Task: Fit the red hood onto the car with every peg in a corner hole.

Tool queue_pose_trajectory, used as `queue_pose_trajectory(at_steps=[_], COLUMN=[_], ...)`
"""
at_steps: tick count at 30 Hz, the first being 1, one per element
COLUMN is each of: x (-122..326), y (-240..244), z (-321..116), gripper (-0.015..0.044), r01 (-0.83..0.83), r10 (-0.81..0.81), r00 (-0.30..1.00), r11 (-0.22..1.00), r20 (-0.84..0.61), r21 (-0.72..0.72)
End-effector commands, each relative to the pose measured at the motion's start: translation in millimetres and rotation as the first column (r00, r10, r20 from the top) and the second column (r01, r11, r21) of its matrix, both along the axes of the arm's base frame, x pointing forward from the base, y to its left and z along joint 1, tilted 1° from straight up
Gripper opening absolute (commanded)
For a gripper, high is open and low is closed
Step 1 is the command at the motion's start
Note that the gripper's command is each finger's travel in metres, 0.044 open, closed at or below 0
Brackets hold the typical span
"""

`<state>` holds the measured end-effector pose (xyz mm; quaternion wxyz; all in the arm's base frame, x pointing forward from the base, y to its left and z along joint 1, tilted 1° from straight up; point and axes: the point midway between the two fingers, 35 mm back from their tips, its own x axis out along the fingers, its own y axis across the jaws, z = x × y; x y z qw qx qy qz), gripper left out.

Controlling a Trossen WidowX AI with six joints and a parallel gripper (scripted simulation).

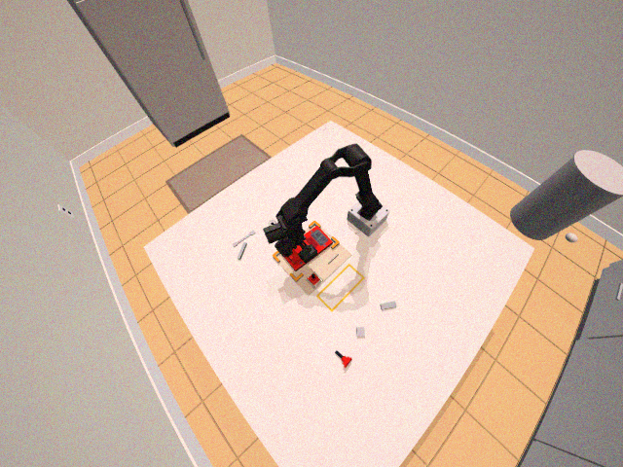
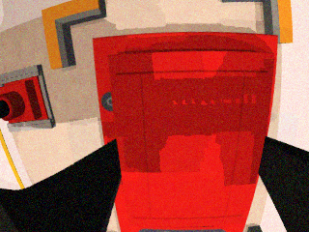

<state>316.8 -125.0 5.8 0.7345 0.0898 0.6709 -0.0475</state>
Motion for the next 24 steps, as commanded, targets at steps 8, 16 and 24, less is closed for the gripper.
queue_pose_trajectory(at_steps=[8,16,24], x=[0.1,0.3,1.7], y=[0.0,-0.1,0.4], z=[0.1,1.9,64.3], gripper=[0.0289,0.044,0.044], r01=[0.0,0.0,-0.002], r10=[0.0,0.0,0.0], r00=[1.0,1.0,0.998], r11=[1.0,1.0,0.999], r20=[0.0,-0.002,-0.06], r21=[0.0,-0.001,-0.037])
